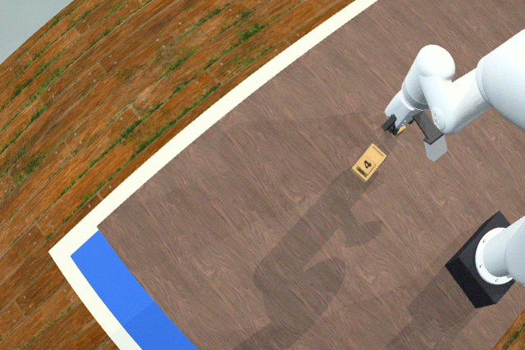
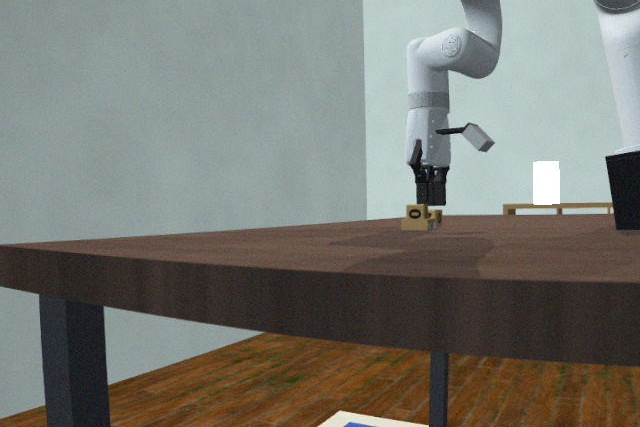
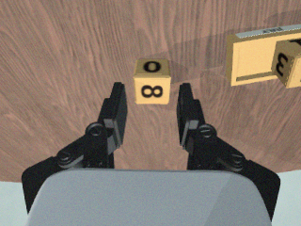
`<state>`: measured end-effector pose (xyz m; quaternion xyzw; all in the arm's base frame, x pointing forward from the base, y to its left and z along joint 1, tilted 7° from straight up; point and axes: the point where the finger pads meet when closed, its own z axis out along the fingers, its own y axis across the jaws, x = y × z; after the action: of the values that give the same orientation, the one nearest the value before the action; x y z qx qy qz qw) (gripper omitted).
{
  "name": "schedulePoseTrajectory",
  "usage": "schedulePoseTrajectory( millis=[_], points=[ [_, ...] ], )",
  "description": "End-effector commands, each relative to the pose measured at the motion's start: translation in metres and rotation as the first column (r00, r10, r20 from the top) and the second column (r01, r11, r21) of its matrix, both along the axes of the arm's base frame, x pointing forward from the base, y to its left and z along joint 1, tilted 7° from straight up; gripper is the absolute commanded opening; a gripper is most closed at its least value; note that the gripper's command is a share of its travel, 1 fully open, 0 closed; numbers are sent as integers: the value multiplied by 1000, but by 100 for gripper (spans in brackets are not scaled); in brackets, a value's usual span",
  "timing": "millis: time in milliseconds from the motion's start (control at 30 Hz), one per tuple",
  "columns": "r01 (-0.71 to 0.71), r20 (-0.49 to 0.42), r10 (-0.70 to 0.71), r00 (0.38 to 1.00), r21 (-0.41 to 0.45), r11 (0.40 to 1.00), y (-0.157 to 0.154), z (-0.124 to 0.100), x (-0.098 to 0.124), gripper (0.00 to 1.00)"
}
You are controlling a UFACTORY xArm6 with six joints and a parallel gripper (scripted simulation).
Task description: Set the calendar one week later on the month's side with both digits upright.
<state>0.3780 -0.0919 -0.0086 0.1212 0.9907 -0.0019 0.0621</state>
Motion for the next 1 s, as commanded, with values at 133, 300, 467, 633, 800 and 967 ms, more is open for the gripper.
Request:
schedulePoseTrajectory(
  millis=[133, 300, 467, 633, 800, 967],
  points=[
    [0, 3, 0, 1000, -1, 1000, 0, 1, 1, 47],
    [0, 3, 0, 1000, -1, 1000, 0, 1, 1, 47],
    [0, 3, 0, 1000, -1, 1000, 0, 4, 1, 47],
    [0, 3, 0, 1000, -1, 1000, 0, 18, -1, 47],
    [0, 3, 0, 1000, -1, 1000, 0, 37, -3, 47],
    [0, 3, 0, 1000, -1, 1000, 1, 45, -4, 47]
  ],
)
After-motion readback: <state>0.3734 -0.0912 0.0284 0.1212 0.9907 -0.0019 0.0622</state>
